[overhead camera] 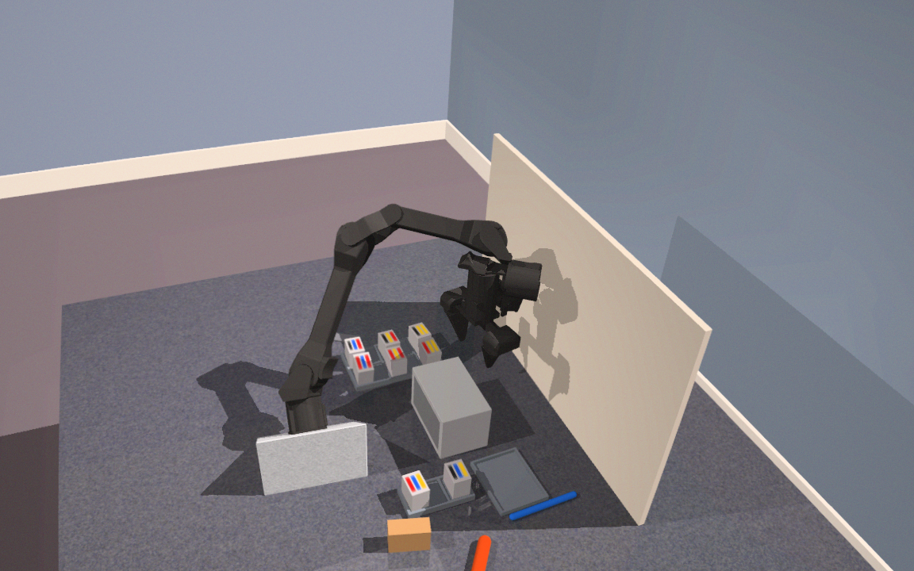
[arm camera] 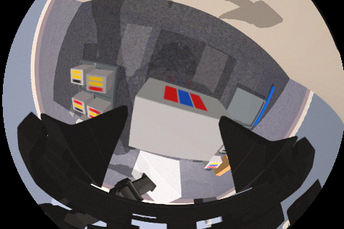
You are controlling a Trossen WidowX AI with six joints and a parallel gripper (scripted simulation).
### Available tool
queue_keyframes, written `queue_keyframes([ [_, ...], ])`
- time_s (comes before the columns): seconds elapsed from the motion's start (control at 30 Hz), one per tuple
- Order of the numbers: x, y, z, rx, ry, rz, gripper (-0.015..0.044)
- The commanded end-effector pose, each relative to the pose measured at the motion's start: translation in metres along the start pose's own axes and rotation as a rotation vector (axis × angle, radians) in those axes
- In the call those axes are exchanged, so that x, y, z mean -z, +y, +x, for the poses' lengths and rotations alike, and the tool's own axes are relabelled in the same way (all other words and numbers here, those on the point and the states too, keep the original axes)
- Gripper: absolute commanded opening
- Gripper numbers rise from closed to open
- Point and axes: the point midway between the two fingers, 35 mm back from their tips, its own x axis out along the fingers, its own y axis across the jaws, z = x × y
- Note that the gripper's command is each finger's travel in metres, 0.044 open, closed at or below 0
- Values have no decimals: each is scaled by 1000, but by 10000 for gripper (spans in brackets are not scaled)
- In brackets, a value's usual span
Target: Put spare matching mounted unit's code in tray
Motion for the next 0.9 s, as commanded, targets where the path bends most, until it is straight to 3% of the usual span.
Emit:
queue_keyframes([
  [0.0,12,48,-6,17,-7,-219,440],
  [0.27,71,132,0,41,-2,-726,440],
  [0.53,145,182,24,59,4,-1224,440],
  [0.73,152,184,27,60,5,-1266,440],
  [0.87,153,179,41,9,-7,-1302,335],
])
